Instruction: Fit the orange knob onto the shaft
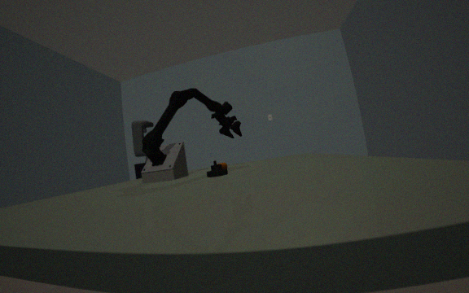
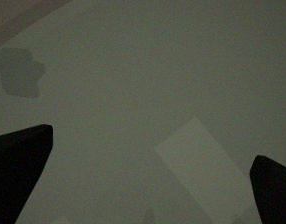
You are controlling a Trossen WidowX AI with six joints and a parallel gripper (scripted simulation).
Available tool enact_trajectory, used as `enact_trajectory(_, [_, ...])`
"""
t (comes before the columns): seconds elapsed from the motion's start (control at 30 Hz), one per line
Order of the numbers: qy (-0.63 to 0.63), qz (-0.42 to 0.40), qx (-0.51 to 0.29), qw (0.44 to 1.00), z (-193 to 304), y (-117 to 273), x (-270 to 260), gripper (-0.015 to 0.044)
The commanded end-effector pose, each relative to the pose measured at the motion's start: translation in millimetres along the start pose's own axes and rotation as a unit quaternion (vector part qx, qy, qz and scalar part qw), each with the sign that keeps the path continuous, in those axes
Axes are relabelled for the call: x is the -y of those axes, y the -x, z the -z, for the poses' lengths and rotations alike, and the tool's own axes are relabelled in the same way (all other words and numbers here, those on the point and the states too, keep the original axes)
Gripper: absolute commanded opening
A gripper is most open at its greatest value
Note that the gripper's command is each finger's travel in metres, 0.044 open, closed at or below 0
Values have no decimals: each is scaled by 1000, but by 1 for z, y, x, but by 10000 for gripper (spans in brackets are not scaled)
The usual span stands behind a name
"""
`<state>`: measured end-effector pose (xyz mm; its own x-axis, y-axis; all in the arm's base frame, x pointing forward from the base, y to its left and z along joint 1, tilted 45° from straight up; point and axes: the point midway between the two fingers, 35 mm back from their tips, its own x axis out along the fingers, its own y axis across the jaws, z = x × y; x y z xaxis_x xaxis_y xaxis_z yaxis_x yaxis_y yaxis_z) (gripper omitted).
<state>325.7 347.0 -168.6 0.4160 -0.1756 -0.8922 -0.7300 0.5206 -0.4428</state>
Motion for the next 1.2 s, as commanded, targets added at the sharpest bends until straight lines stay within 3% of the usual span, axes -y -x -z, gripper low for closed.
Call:
enact_trajectory(0.0, [77,17,-127,989,65,0,43,440])
enact_trajectory(0.33, [267,-48,-407,872,212,50,132,440])
enact_trajectory(1.17, [271,-50,-412,868,238,23,135,440])
